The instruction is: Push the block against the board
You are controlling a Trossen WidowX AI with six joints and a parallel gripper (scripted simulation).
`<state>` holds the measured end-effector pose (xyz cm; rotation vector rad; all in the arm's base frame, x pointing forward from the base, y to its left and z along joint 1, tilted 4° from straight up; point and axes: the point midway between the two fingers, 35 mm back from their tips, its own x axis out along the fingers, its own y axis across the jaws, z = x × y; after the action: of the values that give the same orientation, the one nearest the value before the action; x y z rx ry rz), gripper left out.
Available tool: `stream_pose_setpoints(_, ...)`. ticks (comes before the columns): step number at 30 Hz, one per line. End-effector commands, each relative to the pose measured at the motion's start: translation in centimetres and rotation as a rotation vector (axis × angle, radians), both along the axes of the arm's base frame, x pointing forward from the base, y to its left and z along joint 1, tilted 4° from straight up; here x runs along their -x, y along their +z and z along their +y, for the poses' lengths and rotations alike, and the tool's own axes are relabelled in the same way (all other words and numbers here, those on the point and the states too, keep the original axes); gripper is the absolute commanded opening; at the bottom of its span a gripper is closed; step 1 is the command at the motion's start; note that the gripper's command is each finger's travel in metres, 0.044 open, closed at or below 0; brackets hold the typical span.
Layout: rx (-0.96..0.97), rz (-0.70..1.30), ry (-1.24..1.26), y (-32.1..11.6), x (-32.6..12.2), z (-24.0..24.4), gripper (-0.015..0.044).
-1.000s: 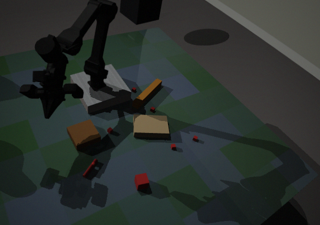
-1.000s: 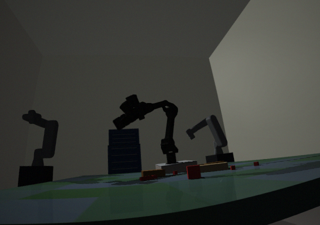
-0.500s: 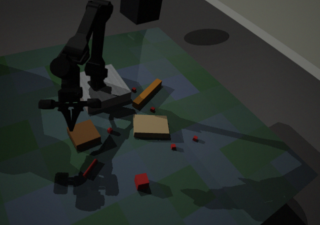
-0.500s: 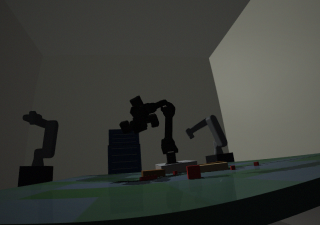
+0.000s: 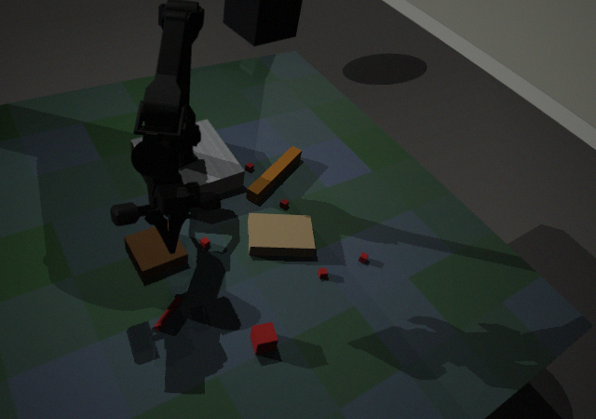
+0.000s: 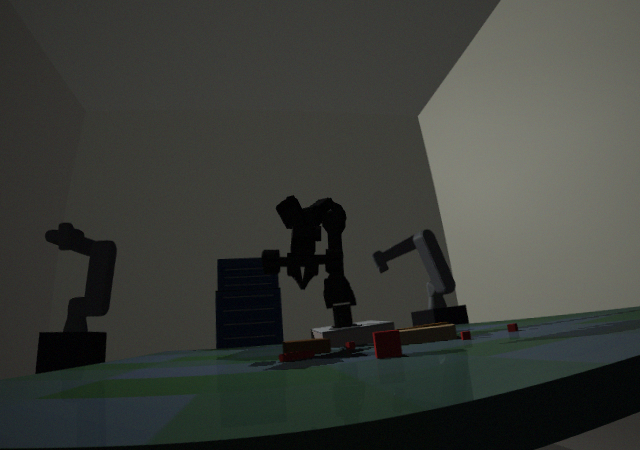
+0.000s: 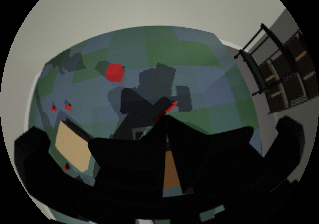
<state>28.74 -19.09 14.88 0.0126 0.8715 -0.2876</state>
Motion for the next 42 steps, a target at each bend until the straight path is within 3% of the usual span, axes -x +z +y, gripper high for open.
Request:
stream_pose_setpoints(1,0.019,0.08,0.09,-1.3,-0.2,1.5,0.0)
stream_pose_setpoints(36,0.217,0.688,1.037,-8.6,3.1,14.4,0.0)
stream_pose_setpoints(42,0.217,0.689,1.038,-8.9,3.1,14.3,0.0)
